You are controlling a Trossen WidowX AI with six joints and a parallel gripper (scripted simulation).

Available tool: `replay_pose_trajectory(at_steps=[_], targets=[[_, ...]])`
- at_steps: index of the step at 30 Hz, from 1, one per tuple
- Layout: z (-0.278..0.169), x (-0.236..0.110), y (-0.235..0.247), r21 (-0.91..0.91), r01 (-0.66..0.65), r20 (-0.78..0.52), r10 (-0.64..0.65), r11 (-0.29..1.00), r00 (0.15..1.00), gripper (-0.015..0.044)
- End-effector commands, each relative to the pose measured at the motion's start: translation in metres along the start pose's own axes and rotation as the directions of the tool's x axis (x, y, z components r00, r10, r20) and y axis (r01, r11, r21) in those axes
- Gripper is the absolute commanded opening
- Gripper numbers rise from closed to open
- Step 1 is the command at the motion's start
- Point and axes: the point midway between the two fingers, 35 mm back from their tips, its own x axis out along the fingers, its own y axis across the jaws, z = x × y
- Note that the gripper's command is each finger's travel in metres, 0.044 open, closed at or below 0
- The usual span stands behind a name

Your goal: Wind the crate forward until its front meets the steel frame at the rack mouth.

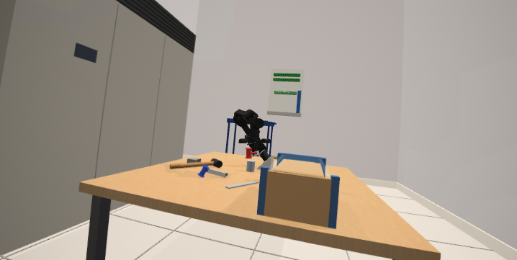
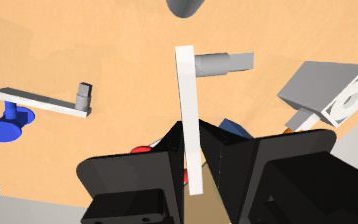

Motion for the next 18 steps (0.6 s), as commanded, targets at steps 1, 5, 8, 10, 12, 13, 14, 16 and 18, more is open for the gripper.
replay_pose_trajectory(at_steps=[1,5,8,10,12,13,14,16,18], targets=[[-0.006,-0.007,-0.024,-0.101,0.024,-0.028,-0.027,0.995,0.999,0.0],[-0.011,-0.015,-0.049,-0.205,0.034,-0.052,-0.046,0.978,0.998,0.0],[-0.013,-0.022,-0.068,-0.282,0.039,-0.067,-0.06,0.959,0.996,0.0],[-0.013,-0.026,-0.08,-0.333,0.04,-0.076,-0.069,0.942,0.995,0.0],[-0.013,-0.03,-0.093,-0.383,0.04,-0.085,-0.078,0.923,0.993,0.0],[-0.013,-0.032,-0.099,-0.408,0.04,-0.089,-0.083,0.912,0.993,0.0],[-0.012,-0.033,-0.106,-0.433,0.039,-0.092,-0.087,0.901,0.992,0.0],[-0.011,-0.037,-0.119,-0.481,0.037,-0.097,-0.095,0.876,0.991,0.0],[-0.01,-0.039,-0.128,-0.518,0.035,-0.1,-0.101,0.855,0.99,0.0]])
